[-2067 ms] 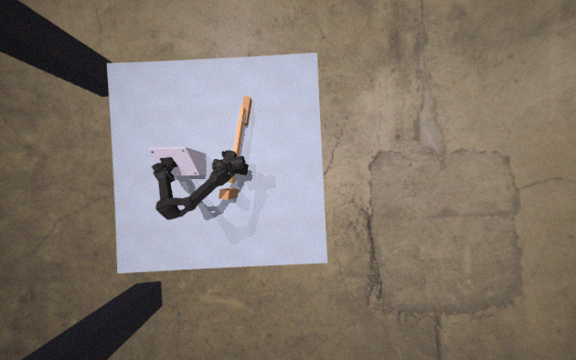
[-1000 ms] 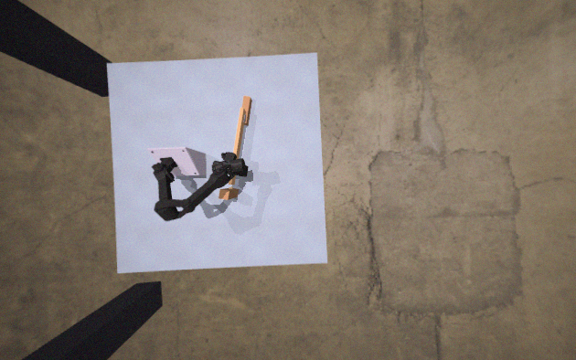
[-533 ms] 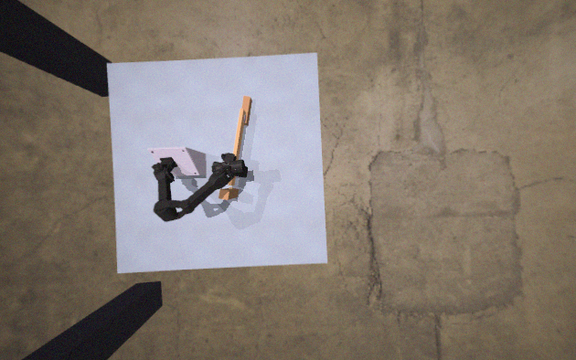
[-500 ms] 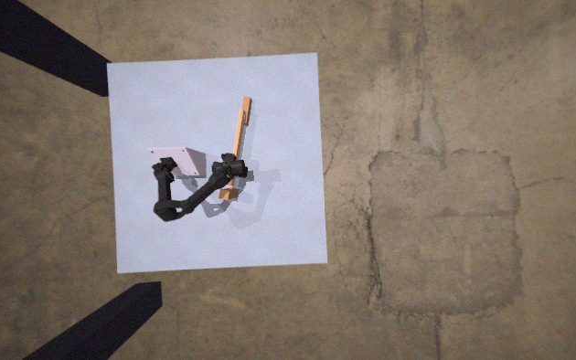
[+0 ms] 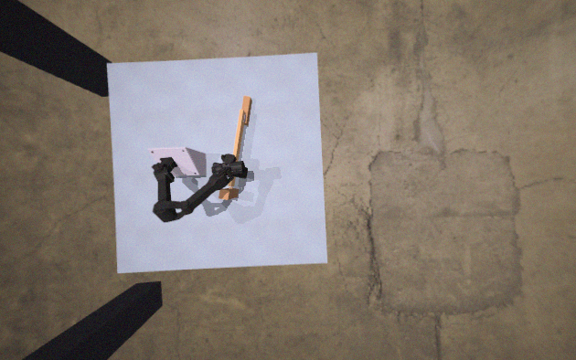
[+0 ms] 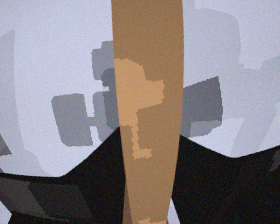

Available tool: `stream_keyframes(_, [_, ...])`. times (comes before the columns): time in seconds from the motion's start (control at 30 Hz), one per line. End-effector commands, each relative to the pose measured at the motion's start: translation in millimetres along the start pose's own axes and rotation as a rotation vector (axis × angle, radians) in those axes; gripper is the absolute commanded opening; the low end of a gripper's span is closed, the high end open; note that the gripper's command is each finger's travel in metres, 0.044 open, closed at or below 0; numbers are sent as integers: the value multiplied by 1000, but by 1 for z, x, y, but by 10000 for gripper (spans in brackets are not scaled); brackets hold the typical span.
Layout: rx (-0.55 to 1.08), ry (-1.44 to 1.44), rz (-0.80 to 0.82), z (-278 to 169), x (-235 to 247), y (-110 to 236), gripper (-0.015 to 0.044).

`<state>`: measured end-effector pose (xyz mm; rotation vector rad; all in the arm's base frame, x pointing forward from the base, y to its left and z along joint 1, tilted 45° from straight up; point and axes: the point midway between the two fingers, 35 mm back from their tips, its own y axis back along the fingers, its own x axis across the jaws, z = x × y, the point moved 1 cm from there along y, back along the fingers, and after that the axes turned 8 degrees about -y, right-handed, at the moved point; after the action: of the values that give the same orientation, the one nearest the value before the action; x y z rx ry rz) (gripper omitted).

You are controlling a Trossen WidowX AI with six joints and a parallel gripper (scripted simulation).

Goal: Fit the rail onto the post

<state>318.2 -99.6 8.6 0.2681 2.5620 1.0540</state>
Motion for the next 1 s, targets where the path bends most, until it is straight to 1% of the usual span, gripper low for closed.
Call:
stream_keyframes(0.0, [0, 2, -4, -2, -1, 1, 0])
stream_keyframes(0.97, [0, 2, -4, -10, -2, 2, 0])
